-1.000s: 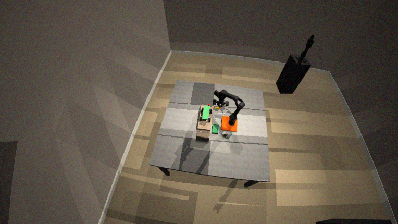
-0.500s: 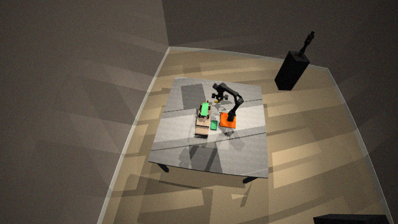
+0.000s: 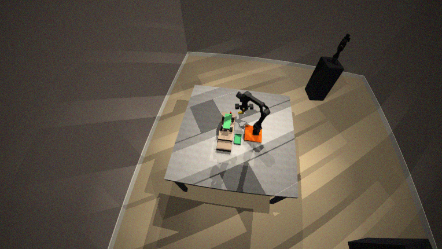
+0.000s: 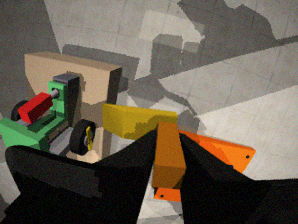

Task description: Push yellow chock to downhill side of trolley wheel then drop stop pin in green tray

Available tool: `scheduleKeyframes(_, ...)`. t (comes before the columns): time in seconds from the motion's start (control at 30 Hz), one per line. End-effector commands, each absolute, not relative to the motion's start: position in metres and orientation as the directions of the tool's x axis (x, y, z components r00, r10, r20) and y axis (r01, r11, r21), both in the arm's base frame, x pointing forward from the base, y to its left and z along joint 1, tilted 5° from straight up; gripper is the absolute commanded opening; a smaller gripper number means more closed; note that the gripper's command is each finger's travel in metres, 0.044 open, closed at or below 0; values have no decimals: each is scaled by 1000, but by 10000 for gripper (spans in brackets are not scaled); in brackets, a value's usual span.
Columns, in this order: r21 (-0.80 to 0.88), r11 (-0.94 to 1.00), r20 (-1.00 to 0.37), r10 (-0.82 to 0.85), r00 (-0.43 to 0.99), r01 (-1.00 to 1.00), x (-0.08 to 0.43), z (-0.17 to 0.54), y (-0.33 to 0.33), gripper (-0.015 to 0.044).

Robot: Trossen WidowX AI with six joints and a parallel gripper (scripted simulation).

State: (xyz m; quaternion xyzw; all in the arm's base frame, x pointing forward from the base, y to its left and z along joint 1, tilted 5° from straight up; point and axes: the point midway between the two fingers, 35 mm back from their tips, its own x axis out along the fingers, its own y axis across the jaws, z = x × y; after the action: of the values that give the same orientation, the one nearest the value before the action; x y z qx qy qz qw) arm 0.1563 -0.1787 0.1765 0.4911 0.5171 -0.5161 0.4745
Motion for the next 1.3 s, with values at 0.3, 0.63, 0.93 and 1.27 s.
scheduleKeyframes(0.3, -57, 409, -998, 14, -69, 911, 156, 178, -180, 0)
scheduleKeyframes(0.63, -40, 693, -998, 14, -69, 720, 156, 178, -180, 0)
scheduleKeyframes(0.93, -21, 880, -998, 14, -69, 475, 156, 178, -180, 0)
scheduleKeyframes(1.27, 3, 987, -998, 14, -69, 160, 156, 178, -180, 0)
